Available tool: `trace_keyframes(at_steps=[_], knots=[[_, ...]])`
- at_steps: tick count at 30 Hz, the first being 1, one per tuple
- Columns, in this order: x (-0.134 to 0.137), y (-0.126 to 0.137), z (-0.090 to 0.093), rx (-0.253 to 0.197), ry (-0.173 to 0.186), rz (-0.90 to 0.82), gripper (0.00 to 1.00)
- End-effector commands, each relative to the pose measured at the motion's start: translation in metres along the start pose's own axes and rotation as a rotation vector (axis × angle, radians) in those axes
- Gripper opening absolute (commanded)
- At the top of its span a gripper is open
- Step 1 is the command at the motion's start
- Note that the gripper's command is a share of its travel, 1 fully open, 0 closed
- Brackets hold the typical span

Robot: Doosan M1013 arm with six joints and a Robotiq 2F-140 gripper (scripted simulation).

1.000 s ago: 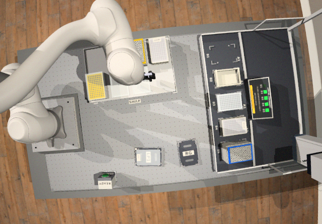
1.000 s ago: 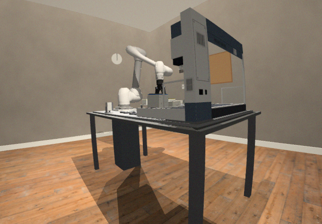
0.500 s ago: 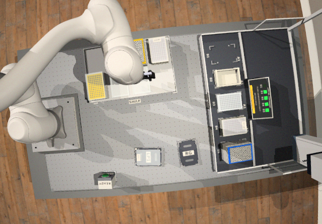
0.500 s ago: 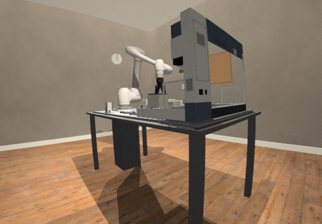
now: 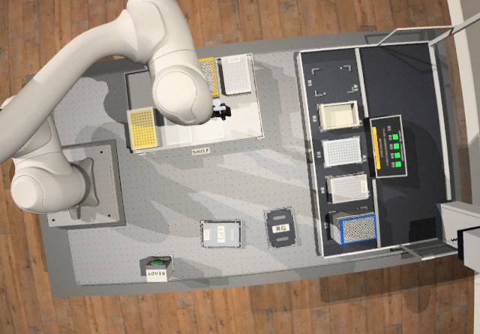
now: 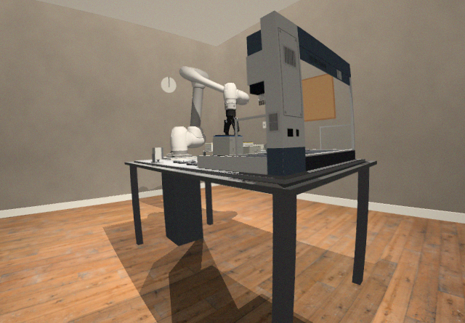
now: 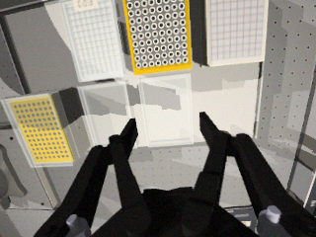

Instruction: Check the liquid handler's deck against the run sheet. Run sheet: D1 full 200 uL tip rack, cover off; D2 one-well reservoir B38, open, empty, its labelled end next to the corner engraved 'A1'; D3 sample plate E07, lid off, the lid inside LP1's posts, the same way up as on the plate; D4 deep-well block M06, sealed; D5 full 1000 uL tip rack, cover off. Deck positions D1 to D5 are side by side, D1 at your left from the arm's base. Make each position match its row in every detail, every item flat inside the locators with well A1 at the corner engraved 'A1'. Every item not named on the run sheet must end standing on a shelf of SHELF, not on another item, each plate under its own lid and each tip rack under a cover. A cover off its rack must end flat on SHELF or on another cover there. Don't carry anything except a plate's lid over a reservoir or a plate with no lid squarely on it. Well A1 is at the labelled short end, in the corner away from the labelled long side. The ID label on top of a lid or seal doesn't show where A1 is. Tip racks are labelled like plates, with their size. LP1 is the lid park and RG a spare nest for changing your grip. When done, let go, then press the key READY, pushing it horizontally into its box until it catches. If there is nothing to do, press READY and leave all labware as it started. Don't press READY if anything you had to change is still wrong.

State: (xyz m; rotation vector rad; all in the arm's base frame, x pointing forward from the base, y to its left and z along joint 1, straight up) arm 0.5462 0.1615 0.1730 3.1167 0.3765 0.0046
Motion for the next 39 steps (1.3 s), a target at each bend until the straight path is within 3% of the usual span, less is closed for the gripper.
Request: trace_keyframes(at_steps=[1,39], knots=[[0.0,0.0,-0.004,0.0,0.001,0.0,0.67],[0.0,0.0,-0.061,0.0,0.001,0.0,0.67]])
Point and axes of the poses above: the point where the finger pads meet when closed, its own z axis out along the fingers, its own x axis across the jaws, y = z × x, the point moved 3 cm from there along -z, back along the fingers, and after that the axes turned 13 degrees about -z, right-handed, at the moved point
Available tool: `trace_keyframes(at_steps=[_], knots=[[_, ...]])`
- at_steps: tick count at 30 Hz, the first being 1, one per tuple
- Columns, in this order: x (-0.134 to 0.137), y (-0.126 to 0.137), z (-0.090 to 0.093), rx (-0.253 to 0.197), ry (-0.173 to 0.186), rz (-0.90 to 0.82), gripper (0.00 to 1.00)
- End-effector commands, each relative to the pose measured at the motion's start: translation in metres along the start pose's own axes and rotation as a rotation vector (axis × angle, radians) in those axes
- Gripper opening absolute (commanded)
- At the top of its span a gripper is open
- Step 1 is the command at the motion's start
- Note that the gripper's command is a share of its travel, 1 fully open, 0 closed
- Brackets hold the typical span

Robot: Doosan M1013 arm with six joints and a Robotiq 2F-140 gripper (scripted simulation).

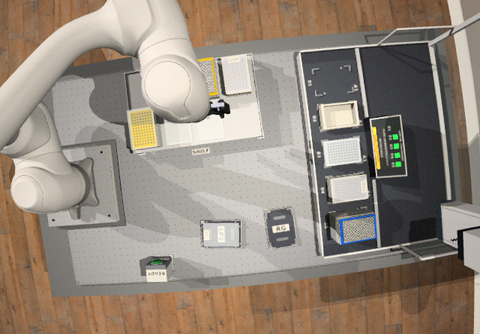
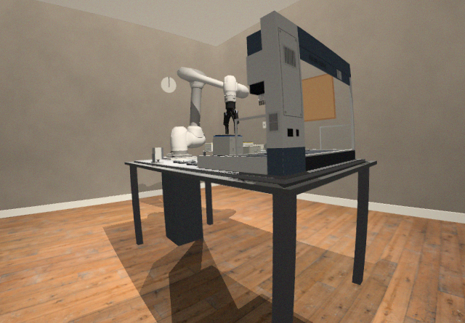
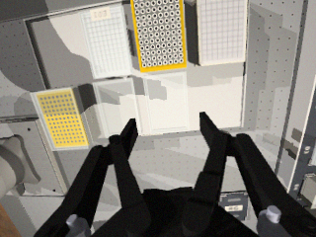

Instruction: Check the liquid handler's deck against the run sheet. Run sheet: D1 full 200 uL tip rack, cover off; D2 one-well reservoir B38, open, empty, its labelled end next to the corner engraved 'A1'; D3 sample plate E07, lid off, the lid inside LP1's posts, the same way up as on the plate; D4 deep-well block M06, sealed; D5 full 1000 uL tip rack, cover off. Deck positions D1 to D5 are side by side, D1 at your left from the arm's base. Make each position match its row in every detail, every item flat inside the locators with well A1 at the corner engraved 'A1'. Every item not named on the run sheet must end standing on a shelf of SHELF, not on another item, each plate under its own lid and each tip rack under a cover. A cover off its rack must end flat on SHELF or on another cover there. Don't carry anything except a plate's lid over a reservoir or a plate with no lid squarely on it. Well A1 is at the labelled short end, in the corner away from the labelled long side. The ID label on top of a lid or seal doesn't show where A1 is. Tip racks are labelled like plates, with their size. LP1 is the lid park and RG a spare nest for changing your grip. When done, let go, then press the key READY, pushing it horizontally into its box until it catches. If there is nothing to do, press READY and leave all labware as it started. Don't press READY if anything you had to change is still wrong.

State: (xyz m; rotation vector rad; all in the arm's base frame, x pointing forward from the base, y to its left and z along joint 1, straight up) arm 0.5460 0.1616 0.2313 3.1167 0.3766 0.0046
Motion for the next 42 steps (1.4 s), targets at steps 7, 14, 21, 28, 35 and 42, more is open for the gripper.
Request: trace_keyframes(at_steps=[7,14,21,28,35,42], knots=[[0.0,0.0,-0.011,0.0,0.001,0.0,0.67],[0.0,0.0,-0.023,0.0,0.001,0.0,0.67],[0.0,0.0,-0.034,0.0,0.001,0.0,0.67],[0.0,0.0,-0.043,0.0,0.001,0.0,0.67],[0.0,0.0,-0.054,0.0,0.001,0.0,0.67],[0.0,0.0,-0.063,0.0,0.001,0.0,0.67]])
Point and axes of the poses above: the point where the finger pads meet when closed, its own z axis out along the fingers, its own x axis across the jaws, y = z × x, the point moved 3 cm from there along -z, back along the fingers, and after that the axes turned 13 degrees about -z, right-handed, at the moved point
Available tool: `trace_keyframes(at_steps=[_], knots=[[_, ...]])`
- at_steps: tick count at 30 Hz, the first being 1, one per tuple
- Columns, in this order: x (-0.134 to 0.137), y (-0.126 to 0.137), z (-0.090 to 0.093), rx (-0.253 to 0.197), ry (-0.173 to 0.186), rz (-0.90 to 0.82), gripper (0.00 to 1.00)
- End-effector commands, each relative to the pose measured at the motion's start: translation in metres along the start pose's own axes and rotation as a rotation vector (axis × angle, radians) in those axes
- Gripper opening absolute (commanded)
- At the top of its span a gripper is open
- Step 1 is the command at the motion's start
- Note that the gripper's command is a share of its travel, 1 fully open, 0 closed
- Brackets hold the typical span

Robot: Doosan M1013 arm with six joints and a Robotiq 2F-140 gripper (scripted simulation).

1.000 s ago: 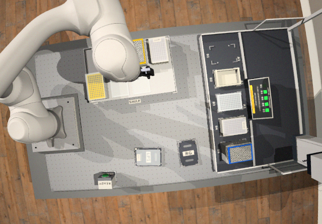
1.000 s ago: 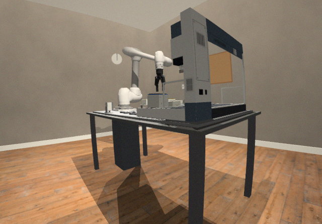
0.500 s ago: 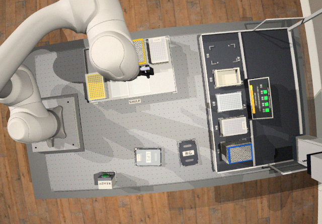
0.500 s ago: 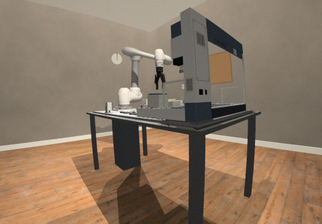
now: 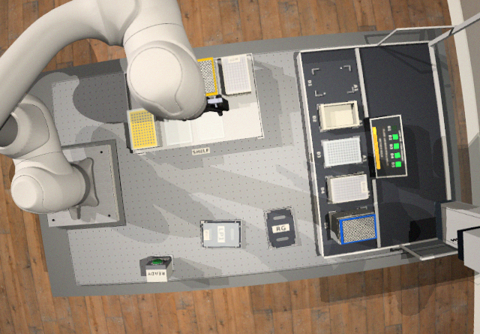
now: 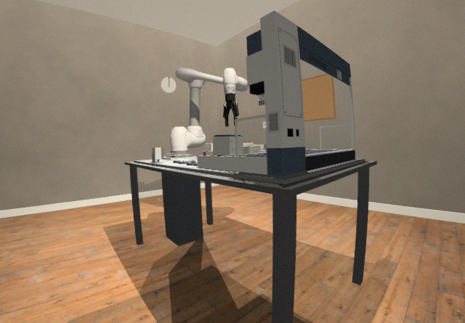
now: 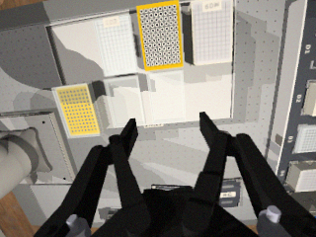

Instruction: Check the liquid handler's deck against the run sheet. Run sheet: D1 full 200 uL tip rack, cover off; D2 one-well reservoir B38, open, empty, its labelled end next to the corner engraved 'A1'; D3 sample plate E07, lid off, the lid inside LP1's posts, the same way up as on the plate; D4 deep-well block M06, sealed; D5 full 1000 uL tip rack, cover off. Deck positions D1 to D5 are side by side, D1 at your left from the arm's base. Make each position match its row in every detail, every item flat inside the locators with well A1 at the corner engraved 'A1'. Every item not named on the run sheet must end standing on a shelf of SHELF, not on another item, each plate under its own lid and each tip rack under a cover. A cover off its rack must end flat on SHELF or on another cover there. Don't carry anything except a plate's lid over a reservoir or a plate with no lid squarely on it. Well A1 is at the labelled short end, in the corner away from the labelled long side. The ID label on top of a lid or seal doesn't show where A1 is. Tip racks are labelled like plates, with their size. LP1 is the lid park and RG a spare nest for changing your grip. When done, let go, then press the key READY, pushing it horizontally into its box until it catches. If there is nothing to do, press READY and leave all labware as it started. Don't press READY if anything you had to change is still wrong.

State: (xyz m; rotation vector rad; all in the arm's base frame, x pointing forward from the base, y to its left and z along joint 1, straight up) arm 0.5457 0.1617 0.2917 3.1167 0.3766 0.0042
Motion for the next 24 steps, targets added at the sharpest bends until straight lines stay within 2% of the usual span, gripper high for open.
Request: trace_keyframes(at_steps=[1,18,24], knots=[[0.0,0.0,-0.004,0.001,0.001,0.0,0.67],[0.0,0.0,-0.028,0.001,0.001,0.0,0.67],[0.029,0.007,-0.028,0.001,0.001,0.12,0.66]])
Point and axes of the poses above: the point where the finger pads meet when closed, its own z axis out along the fingers, its own x axis across the jaws, y = z × x, the point moved 3 cm from there along -z, back along the fingers, and after that the axes turned 13 degrees about -z, right-handed, at the moved point
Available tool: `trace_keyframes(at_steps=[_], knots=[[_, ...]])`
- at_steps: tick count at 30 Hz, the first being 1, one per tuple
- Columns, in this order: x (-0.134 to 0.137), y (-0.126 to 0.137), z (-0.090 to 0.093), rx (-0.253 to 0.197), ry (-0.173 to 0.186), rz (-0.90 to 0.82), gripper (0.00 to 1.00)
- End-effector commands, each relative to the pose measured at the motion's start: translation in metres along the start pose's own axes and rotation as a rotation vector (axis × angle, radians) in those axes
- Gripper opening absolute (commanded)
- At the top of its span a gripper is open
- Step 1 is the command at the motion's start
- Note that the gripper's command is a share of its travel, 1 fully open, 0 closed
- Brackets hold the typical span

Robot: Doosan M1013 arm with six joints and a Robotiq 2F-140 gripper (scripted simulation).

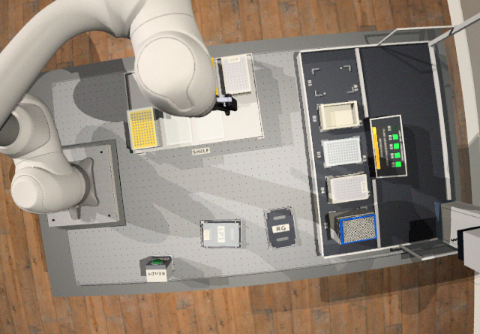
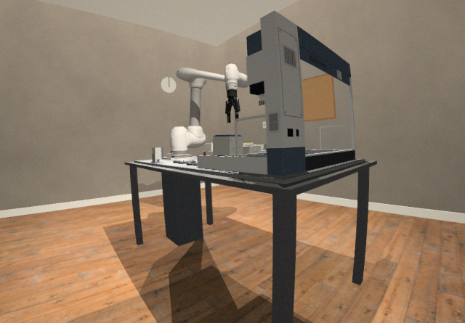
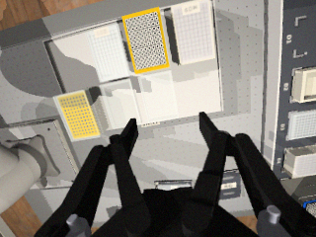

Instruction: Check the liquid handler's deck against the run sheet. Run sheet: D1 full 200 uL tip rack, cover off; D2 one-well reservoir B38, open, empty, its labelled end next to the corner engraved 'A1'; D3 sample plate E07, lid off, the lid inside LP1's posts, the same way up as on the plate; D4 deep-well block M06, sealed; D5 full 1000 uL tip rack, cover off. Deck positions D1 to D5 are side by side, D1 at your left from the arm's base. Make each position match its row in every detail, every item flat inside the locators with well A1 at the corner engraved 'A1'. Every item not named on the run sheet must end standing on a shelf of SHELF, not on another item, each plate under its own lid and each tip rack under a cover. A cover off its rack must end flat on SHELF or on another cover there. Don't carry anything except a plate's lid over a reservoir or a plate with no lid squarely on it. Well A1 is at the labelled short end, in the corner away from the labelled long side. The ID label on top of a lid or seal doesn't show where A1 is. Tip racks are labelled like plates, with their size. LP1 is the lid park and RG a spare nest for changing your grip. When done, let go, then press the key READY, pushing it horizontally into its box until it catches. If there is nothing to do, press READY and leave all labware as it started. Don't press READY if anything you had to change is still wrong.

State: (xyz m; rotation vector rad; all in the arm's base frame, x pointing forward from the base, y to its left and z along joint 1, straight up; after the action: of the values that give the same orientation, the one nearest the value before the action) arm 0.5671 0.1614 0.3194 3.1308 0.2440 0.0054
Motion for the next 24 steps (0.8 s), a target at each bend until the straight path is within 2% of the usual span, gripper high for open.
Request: trace_keyframes(at_steps=[1,7,9,24], knots=[[0.014,0.002,-0.001,0.0,0.001,0.055,0.66],[0.043,0.007,-0.002,0.0,0.001,0.175,0.66],[0.043,0.007,-0.002,0.0,0.001,0.175,0.66],[0.047,0.008,-0.002,0.0,0.001,0.475,0.66]])
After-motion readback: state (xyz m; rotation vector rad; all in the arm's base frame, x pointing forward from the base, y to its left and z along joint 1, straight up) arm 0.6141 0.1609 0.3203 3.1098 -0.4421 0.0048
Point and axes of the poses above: the point where the finger pads meet when closed, its own z axis out along the fingers, its own x axis across the jaws, y = z × x, the point moved 3 cm from there along -z, back along the fingers, and after that the axes turned 13 degrees about -z, right-handed, at the moved point
